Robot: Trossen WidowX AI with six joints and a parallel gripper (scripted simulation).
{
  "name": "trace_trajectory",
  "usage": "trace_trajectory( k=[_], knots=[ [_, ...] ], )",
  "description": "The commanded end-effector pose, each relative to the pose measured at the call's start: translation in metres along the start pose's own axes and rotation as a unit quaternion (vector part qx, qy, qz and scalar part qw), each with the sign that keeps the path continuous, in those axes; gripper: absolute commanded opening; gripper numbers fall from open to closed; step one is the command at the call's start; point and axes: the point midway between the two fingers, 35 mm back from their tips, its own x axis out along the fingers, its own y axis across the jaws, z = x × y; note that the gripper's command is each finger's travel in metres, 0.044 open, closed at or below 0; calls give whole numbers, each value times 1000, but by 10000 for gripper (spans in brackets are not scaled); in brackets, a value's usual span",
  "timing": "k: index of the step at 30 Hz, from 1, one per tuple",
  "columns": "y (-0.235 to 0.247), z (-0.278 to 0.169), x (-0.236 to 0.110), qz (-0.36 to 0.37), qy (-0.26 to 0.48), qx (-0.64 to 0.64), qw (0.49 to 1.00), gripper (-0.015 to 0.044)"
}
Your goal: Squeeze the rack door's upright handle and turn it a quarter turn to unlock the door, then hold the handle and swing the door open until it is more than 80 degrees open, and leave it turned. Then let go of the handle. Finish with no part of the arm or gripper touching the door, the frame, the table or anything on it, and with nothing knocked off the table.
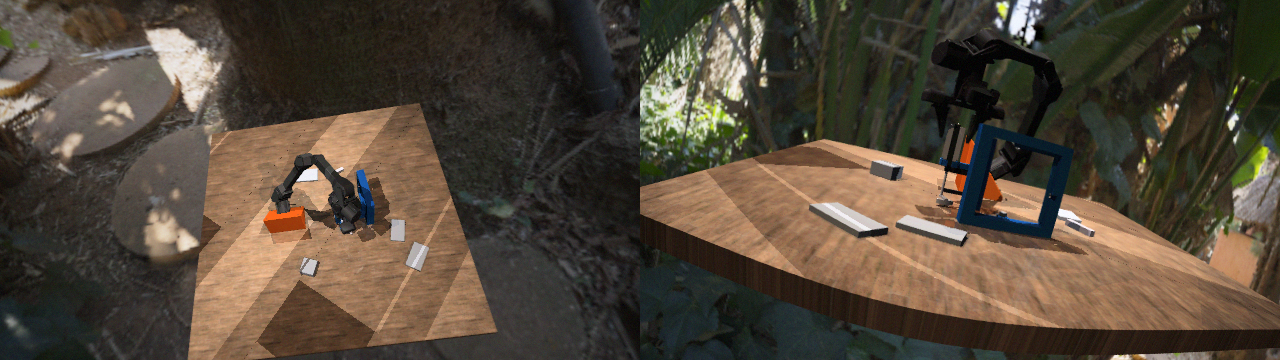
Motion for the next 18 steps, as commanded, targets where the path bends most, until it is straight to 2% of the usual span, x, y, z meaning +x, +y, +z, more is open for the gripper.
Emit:
trace_trajectory(
  k=[1, 18],
  knots=[
    [-1, 0, -11, -8, -4, 7, 1000, 294],
    [0, -2, -44, -30, -19, 25, 999, 294]
  ],
)
